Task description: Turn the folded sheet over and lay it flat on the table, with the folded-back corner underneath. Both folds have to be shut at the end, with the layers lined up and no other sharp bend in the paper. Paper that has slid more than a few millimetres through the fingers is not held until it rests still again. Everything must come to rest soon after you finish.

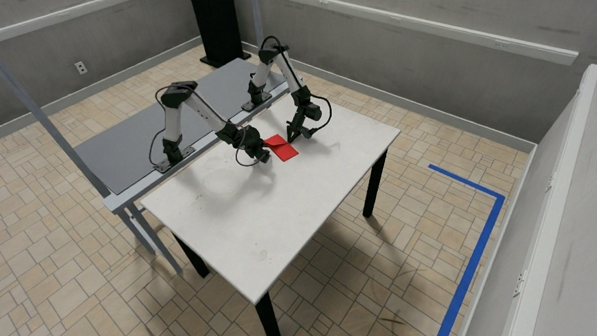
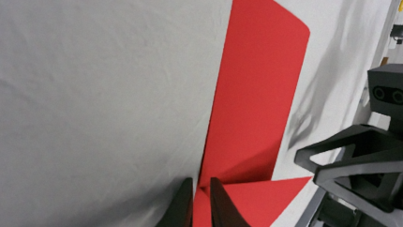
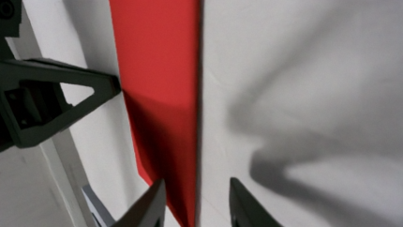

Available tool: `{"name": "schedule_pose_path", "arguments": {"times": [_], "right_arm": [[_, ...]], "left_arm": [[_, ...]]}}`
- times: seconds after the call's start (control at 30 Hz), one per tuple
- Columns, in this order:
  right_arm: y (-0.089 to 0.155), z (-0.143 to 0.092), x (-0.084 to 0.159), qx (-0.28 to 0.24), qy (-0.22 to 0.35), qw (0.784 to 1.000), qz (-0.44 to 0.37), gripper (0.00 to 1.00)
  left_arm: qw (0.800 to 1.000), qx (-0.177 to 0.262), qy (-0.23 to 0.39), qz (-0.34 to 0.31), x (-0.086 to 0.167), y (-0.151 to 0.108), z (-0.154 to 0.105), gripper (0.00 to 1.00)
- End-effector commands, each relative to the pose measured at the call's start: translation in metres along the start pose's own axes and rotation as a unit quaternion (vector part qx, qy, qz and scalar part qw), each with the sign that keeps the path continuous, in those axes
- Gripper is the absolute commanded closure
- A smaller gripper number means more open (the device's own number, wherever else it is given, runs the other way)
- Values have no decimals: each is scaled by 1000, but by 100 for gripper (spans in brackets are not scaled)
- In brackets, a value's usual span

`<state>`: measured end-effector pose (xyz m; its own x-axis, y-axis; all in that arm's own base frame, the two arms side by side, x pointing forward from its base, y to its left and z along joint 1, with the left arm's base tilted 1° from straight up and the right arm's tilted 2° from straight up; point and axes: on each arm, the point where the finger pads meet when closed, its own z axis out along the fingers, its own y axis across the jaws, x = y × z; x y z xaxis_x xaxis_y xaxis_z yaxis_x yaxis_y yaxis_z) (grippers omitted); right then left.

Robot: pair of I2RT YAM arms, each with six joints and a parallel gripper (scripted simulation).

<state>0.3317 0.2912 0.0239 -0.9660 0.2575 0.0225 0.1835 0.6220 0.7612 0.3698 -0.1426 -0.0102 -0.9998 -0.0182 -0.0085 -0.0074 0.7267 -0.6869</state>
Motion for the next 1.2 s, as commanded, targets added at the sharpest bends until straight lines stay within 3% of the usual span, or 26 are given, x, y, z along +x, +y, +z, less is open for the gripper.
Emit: {"name": "schedule_pose_path", "arguments": {"times": [0.0, 0.3, 1.17], "right_arm": [[2, 10, -8, -35, -26, 999, 14, 69], [11, 22, -13, -40, -28, 999, 9, 69], [5, 49, -15, -33, -20, 999, 16, 69]], "left_arm": [[1000, -11, 2, 1, 2, 8, 7, 90], [1000, -11, 2, 1, 2, 8, 7, 90], [1000, -11, 2, 1, 2, 8, 7, 90]]}}
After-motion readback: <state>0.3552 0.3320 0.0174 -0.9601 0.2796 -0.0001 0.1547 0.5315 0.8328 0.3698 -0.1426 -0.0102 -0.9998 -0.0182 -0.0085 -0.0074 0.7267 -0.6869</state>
